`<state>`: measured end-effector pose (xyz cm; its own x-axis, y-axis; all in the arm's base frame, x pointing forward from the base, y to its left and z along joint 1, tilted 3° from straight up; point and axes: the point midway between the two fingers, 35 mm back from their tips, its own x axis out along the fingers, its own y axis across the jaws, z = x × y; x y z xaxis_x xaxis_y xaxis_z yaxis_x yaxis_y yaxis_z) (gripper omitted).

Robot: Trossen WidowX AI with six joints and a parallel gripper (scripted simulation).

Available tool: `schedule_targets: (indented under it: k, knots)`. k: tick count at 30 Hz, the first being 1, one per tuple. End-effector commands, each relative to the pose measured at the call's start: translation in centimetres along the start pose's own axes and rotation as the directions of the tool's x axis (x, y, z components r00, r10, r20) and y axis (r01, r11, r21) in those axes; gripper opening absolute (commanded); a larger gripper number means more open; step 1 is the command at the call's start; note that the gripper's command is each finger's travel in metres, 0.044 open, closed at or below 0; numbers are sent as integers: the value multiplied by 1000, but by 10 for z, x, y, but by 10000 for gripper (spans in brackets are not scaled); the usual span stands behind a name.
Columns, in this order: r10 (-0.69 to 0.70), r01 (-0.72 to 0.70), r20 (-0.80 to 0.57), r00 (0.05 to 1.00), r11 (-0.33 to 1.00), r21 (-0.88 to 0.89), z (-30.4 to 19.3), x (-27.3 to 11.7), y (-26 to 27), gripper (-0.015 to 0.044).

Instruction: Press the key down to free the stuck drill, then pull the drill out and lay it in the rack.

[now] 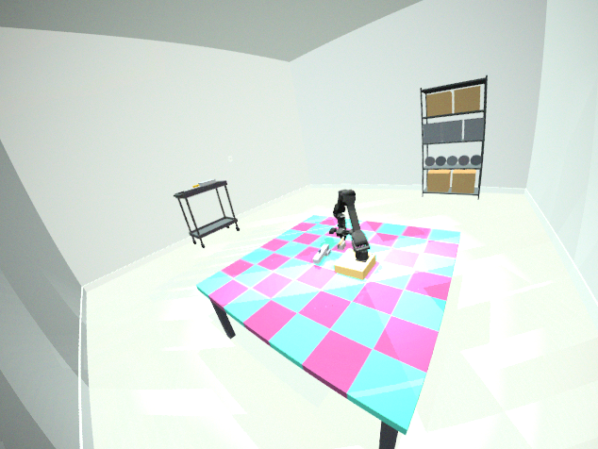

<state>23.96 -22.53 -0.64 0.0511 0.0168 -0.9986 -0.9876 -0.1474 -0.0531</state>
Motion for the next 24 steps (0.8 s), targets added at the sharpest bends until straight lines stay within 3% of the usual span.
schedule_targets:
  k: [1, 4, 21, 24]
  knots:
    - [4, -4, 3, 1000, 1000, -2, 1, 6, 1, 0]
    - [5, -5, 3, 1000, 1000, -2, 1, 10, 1, 0]
    - [1, -1, 1, 1000, 1000, -1, 0, 2, 0, 440]
    - [4, -4, 2, 1000, 1000, -2, 1, -15, 1, 440]
